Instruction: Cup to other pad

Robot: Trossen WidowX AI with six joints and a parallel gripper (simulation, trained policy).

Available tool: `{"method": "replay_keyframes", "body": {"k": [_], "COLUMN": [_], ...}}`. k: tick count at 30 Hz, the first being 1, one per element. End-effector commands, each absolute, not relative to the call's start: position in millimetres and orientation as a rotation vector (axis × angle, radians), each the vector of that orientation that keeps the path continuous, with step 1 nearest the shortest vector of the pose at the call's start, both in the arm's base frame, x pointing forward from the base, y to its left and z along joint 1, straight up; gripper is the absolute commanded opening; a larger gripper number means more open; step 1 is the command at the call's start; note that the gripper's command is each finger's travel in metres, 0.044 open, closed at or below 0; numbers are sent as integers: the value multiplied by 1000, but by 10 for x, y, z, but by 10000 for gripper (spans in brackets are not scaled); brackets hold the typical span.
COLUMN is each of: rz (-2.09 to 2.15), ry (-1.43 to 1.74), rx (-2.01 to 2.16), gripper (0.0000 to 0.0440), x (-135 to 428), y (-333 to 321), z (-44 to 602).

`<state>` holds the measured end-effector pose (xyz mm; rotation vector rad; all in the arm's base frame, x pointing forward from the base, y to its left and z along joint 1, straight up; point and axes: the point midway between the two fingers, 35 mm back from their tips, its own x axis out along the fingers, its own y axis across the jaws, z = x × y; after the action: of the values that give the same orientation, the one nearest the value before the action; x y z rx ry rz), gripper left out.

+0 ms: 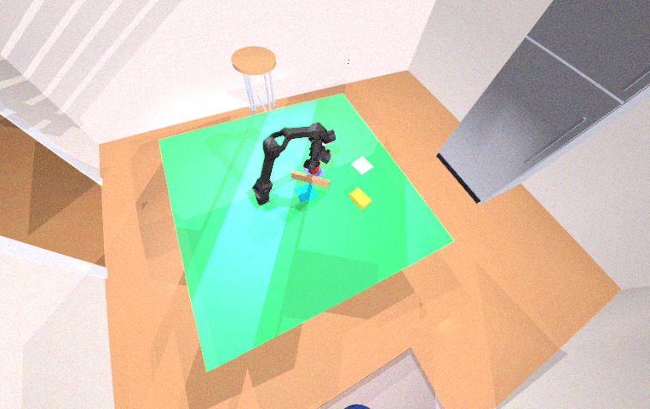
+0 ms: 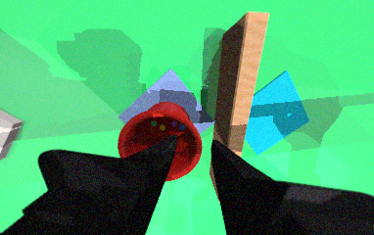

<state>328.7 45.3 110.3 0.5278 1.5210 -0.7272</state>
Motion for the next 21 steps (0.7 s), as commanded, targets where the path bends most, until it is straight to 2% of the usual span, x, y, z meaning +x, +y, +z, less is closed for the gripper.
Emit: {"method": "replay_keyframes", "body": {"k": [1,8,15,21], "rz": [-736,-709,-660,-645], "ry": [1538,1572,1585,1581], "rx": [507,468,419,410], "gripper": [162,160,26,11], "x": [3257,3212,3181,3161], "y": [449,464,458,446], "z": [930,631,510,555]}}
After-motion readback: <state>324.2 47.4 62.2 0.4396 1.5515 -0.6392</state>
